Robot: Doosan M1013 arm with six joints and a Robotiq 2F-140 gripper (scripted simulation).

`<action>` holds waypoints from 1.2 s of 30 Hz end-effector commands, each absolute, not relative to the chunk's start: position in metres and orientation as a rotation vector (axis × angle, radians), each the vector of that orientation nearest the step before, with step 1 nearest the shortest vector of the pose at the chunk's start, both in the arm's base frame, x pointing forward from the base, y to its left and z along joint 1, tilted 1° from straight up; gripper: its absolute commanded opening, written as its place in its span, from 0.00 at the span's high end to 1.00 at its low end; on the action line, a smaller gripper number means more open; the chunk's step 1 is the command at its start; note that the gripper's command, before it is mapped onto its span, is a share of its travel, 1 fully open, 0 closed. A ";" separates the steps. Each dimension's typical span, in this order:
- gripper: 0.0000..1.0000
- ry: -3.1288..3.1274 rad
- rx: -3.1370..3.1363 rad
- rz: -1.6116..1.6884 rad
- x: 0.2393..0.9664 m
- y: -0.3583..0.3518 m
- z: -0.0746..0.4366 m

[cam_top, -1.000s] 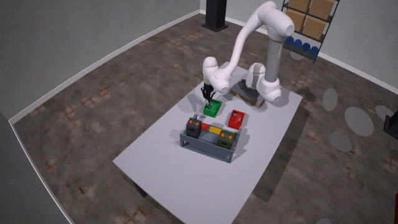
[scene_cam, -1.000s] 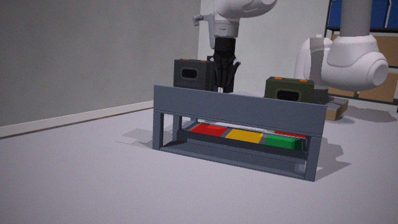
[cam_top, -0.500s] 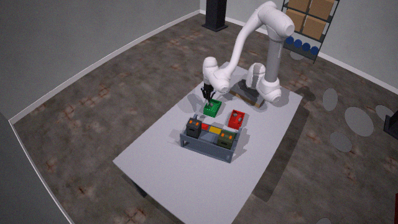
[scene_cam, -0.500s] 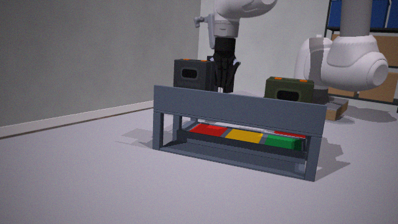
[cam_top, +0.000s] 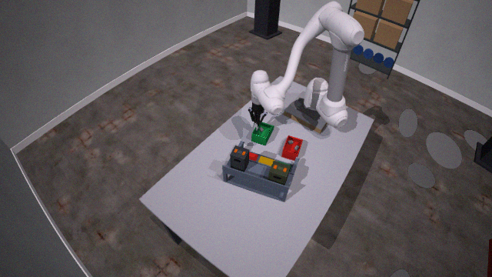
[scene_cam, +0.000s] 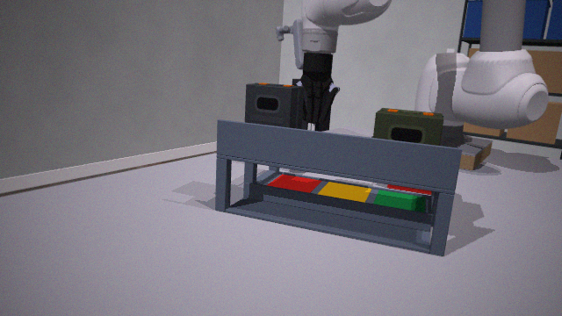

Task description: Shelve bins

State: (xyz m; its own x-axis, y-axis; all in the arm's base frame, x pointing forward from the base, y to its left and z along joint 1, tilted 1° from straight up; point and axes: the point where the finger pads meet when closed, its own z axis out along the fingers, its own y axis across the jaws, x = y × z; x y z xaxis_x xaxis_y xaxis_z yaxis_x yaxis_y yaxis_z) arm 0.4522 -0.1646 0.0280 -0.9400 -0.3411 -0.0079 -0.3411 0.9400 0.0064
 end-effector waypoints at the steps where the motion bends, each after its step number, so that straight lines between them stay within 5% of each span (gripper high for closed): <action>1: 0.90 3.088 -0.543 0.013 0.452 -0.164 0.028; 36: 0.90 3.088 -0.543 0.013 0.452 -0.165 0.046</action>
State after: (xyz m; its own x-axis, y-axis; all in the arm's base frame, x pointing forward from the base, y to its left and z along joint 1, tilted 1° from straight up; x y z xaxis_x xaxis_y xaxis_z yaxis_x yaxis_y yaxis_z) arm 0.4519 -0.1646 0.0434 -0.9400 -0.3411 -0.0076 -0.3411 0.9400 0.0067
